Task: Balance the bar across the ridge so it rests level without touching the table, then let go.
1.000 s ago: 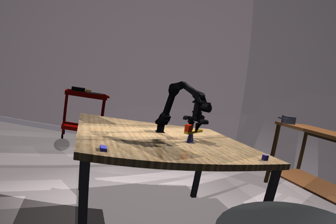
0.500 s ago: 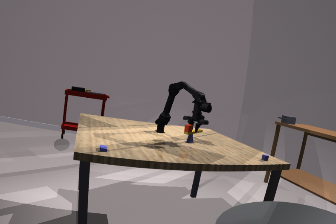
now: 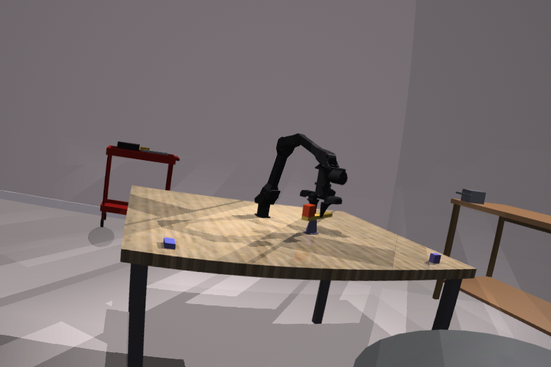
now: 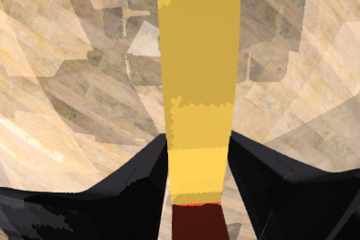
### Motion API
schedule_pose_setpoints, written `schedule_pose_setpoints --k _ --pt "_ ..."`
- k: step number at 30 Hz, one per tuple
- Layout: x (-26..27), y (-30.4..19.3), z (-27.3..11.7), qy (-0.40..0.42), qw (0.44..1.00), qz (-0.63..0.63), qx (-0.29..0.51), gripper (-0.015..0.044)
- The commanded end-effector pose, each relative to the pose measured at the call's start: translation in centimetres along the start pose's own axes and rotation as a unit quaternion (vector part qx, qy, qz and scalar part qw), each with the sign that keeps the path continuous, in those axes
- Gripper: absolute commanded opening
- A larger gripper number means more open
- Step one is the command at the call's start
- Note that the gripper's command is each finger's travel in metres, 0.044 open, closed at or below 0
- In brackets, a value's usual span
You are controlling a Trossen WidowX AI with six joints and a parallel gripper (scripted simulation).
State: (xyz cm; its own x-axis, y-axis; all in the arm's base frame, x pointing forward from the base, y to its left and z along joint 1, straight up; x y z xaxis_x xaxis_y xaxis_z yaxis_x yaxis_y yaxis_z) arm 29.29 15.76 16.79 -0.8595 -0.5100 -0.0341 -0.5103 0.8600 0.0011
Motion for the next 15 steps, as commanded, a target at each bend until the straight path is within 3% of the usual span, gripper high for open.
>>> schedule_pose_setpoints --k 1,15 --pt "-0.03 -0.04 0.03 -0.001 1.0 0.0 0.001 0.0" --pt "0.01 -0.04 0.16 -0.001 1.0 0.0 0.001 0.0"
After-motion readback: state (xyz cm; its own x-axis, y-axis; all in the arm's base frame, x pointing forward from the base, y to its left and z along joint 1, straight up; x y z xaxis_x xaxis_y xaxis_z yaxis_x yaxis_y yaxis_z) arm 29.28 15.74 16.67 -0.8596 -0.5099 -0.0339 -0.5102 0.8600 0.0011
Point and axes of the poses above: the point midway between the two fingers, 35 mm back from their tips, its own z axis out along the fingers, its own x axis across the jaws, y = z × x, the point moved 5 cm from there along -z, back along the fingers, and after that the axes turned 3 degrees about z, right-handed, at the moved point
